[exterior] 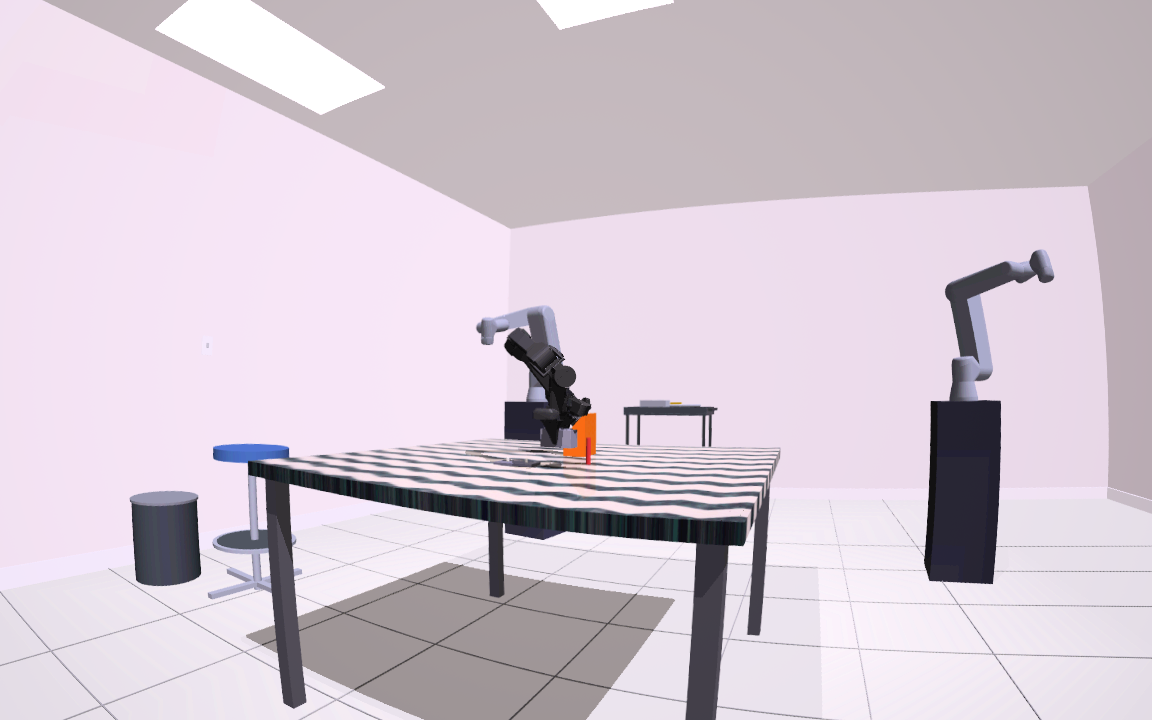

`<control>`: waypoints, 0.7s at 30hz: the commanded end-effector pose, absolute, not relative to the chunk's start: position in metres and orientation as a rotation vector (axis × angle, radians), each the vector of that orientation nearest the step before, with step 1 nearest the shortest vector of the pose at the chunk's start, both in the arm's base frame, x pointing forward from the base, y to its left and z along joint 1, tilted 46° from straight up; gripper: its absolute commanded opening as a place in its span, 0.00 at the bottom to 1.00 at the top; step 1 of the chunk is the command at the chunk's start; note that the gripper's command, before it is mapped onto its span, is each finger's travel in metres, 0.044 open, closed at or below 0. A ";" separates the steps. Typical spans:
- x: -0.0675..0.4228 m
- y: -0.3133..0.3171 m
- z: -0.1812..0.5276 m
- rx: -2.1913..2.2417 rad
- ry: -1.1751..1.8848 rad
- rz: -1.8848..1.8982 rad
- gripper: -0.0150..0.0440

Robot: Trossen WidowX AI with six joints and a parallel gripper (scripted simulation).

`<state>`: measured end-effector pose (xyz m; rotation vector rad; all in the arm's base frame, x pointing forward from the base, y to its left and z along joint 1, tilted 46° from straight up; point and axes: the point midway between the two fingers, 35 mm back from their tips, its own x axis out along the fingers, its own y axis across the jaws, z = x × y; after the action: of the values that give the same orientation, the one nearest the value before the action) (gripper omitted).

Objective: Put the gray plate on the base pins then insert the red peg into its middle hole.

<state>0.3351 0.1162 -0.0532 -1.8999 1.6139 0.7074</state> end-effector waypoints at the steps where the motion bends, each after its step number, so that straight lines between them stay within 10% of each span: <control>1: 0.336 0.130 -0.040 -1.889 1.594 0.700 0.25; 21: 0.319 0.167 -0.001 -1.891 1.599 0.695 0.25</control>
<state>0.3190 0.1604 -0.0086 -1.9039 1.6128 0.7021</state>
